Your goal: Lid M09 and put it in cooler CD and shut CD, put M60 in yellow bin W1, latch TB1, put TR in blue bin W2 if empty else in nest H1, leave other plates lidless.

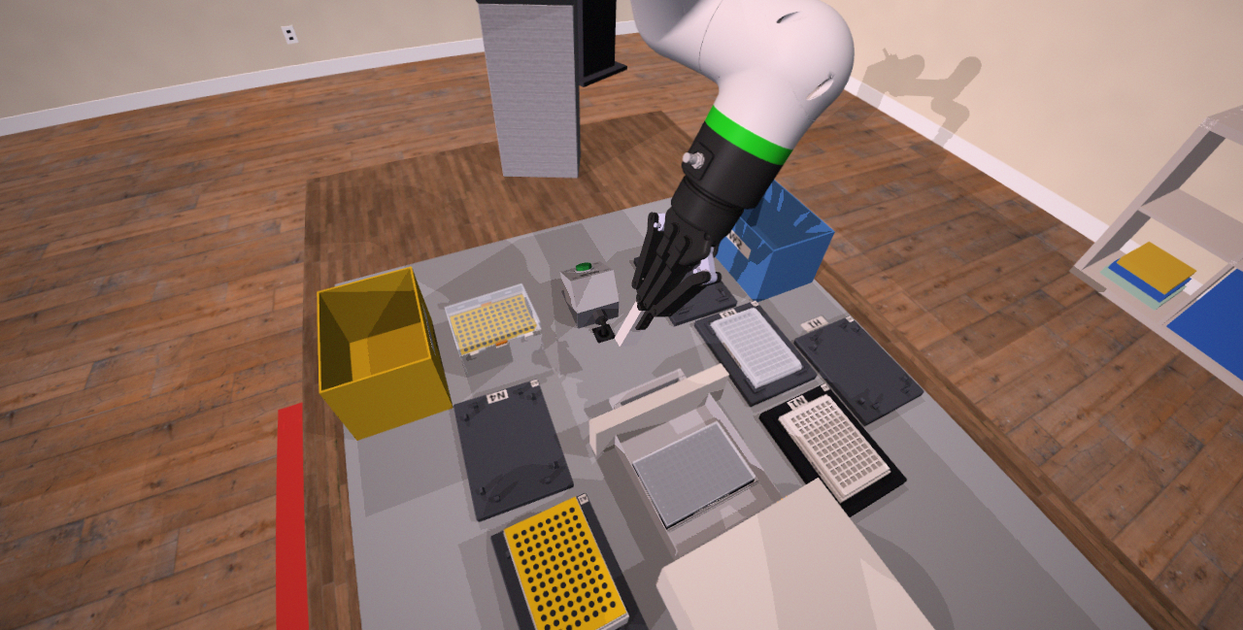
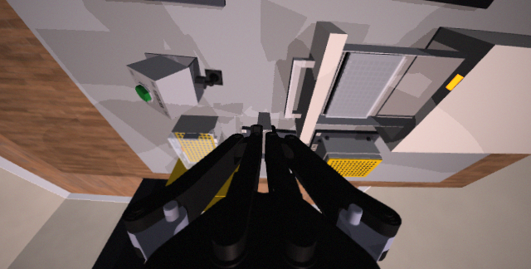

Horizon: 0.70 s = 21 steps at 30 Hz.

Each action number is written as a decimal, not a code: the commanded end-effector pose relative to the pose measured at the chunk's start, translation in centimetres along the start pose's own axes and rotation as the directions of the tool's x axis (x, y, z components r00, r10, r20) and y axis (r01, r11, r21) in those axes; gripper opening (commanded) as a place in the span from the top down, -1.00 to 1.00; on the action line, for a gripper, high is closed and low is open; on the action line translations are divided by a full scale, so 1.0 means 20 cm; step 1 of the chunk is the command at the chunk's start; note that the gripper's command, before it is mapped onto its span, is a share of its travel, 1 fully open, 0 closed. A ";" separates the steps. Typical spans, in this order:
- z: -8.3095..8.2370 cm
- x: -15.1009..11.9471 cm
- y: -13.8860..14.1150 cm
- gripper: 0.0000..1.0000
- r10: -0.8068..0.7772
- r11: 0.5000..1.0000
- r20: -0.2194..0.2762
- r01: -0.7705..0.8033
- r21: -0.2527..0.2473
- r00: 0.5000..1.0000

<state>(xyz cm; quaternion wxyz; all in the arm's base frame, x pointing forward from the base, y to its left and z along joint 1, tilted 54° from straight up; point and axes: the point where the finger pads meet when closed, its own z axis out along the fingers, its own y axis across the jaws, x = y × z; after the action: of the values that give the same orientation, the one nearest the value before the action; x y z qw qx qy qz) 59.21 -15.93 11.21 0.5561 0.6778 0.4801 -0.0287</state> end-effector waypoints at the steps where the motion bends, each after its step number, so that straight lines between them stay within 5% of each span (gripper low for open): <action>1: 0.02 0.01 0.00 1.00 0.000 1.000 0.000 0.000 0.000 1.000; 21: 0.13 0.06 0.00 1.00 0.000 1.000 0.000 0.000 0.000 1.000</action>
<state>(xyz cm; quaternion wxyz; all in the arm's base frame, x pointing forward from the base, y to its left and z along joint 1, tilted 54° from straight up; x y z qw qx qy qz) 60.85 -17.01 9.79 0.5561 0.6778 0.4801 -0.0287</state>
